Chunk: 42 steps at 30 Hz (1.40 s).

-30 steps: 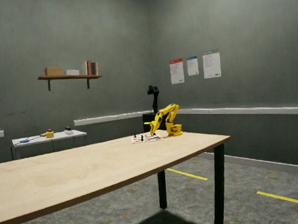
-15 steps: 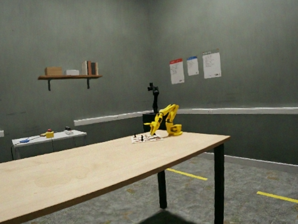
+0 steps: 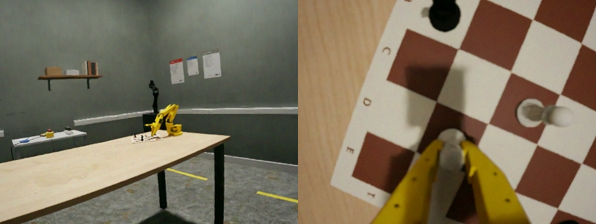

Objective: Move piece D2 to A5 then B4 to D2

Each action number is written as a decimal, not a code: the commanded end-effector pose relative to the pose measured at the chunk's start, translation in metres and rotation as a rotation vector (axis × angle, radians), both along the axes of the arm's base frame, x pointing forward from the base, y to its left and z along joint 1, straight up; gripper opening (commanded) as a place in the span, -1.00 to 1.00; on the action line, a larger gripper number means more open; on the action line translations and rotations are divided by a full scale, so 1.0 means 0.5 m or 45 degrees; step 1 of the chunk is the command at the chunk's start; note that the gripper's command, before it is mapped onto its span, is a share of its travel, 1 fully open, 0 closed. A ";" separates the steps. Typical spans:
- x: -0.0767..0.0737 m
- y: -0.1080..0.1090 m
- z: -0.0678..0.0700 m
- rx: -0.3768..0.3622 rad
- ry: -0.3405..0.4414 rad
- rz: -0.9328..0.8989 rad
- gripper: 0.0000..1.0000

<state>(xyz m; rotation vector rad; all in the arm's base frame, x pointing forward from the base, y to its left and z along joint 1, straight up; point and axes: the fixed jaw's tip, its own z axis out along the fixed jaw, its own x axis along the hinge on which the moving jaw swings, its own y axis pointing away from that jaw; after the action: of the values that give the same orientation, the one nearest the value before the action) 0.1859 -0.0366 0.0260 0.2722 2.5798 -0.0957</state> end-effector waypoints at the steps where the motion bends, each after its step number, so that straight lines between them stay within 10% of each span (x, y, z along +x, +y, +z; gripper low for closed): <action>1: -0.004 0.005 -0.005 0.008 0.008 0.006 -1.00; 42: 0.001 0.004 -0.004 0.008 0.008 0.005 -1.00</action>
<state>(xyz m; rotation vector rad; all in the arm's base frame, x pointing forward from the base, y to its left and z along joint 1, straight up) 0.1844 -0.0362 0.0250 0.2737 2.5935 -0.0937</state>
